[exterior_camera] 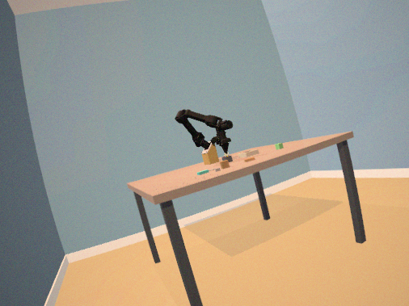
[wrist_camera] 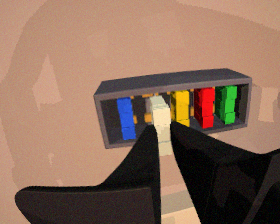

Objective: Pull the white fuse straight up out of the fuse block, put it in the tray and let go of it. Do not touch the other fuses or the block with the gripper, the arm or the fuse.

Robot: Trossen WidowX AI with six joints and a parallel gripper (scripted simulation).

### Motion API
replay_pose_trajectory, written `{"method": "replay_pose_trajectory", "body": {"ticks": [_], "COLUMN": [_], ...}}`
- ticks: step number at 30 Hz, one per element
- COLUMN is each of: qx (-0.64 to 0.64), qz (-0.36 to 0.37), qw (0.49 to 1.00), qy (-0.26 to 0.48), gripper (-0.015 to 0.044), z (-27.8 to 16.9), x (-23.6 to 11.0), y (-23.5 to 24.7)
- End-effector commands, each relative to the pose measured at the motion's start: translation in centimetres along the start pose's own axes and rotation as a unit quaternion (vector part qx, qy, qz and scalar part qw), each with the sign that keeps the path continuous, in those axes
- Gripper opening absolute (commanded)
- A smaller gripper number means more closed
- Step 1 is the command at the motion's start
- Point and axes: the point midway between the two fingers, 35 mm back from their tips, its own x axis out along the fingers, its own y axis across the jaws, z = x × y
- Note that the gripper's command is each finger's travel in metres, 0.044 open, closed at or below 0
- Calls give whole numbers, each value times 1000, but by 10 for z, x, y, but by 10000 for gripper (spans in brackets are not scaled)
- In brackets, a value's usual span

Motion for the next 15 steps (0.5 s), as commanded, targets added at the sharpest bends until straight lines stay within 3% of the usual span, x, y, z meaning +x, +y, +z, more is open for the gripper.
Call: {"method": "replay_pose_trajectory", "body": {"ticks": [1, 15], "qx": [3, 2], "qz": [1, 1], "qw": [1000, 1000], "qy": [3, 3], "gripper": [0, 0], "z": [-1, -1], "x": [-4, -10], "y": [1, 1]}}
